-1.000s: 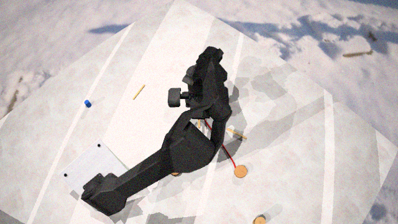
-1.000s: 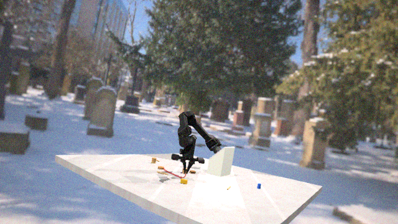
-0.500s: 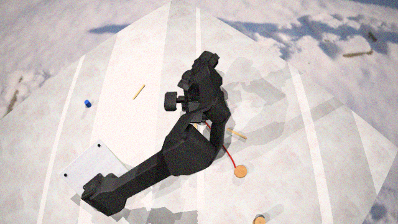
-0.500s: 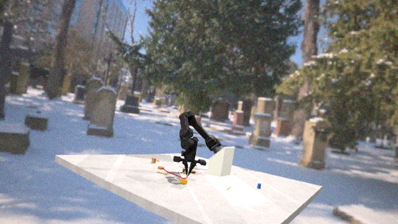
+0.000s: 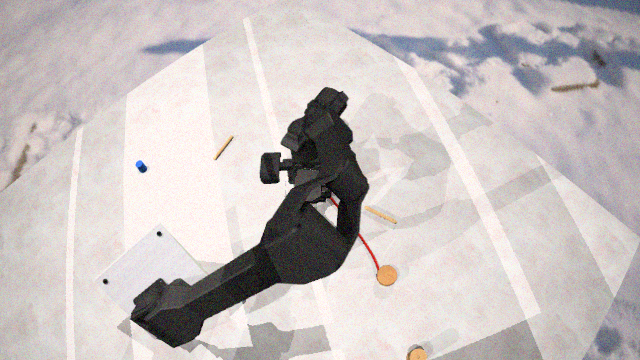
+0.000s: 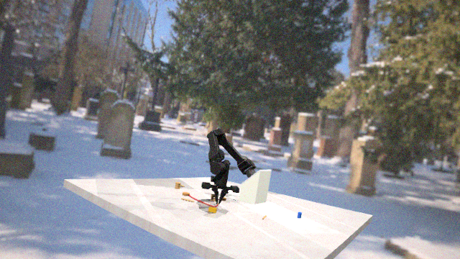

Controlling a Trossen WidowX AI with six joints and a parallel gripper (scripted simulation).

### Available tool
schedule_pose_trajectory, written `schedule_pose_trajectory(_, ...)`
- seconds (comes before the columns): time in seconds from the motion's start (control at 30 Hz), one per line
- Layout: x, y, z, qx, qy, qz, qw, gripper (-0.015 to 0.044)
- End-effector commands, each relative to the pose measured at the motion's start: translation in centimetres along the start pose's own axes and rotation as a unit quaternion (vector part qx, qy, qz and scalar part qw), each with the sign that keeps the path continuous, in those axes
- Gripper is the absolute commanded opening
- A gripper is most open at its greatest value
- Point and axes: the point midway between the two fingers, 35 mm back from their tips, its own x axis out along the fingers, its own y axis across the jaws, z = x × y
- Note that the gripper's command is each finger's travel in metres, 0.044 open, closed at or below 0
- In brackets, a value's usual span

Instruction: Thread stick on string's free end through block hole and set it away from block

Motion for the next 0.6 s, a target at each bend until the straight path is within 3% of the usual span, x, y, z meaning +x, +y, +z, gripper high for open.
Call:
schedule_pose_trajectory(0.0,0.1,-0.1,0.4,-0.003,-0.002,-0.001,1.0,0.0)
schedule_pose_trajectory(0.57,0.1,0.1,2.6,-0.003,-0.002,-0.001,1.0,0.0)
